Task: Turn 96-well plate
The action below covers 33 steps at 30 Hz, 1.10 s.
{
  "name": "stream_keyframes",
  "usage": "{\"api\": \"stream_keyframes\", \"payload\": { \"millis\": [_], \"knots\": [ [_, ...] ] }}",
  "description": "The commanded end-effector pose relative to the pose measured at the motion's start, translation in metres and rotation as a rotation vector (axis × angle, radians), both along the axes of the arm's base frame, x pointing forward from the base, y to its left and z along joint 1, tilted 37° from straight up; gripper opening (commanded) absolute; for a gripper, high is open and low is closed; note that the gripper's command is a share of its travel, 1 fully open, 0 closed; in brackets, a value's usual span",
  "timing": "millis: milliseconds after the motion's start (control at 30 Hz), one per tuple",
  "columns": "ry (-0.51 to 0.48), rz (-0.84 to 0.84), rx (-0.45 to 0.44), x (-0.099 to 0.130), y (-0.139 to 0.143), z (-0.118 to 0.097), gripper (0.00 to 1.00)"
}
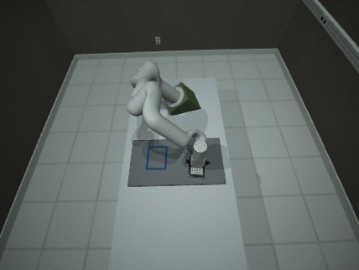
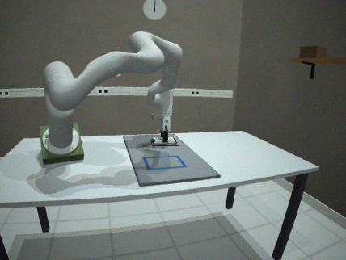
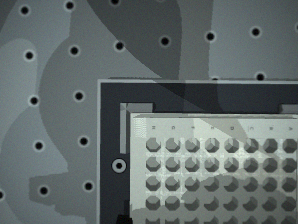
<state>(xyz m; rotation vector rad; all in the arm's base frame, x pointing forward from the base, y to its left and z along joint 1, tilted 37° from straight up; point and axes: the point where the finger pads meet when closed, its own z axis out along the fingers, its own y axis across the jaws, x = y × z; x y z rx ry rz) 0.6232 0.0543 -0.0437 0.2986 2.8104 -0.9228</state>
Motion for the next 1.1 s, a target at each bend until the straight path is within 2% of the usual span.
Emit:
{"api": "stream_keyframes", "payload": {
  "millis": [0, 1067],
  "knots": [
    [-0.003, 0.001, 0.001, 0.0014, 0.0010, 0.0012, 0.00],
    [-0.003, 0.001, 0.001, 0.0005, 0.0062, 0.0081, 0.00]
  ]
}}
